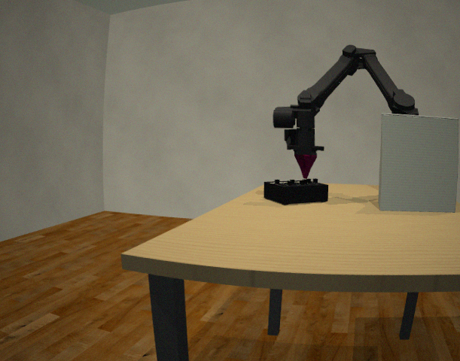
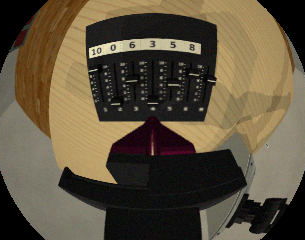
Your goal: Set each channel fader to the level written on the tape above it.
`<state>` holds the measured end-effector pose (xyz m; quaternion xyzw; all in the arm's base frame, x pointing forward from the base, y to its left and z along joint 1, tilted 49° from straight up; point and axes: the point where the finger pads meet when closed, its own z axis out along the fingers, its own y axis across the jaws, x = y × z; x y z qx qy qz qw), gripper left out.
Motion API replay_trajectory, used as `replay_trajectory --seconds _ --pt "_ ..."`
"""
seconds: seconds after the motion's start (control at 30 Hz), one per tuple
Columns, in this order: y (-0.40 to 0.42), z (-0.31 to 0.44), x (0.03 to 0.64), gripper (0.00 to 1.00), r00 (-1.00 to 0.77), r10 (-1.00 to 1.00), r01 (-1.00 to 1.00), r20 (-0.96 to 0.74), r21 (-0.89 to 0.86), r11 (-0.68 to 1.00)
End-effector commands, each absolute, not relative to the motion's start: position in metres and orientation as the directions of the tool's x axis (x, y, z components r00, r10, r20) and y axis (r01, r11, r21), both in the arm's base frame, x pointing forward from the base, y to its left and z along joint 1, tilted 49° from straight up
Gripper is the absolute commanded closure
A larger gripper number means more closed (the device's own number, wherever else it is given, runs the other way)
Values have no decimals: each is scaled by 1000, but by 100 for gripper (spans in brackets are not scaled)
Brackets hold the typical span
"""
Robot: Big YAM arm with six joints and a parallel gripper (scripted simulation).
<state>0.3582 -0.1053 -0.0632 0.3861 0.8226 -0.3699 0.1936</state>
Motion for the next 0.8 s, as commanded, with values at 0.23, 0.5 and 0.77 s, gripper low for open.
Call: replay_trajectory --seconds 0.23,0.5,0.77 --pt "-100 -70 354 100 -630 485 776 -607 -461 430" --pt "-100 -70 355 100 -630 484 775 -607 -461 432" --pt "-100 -70 355 100 -630 484 775 -607 -461 432"
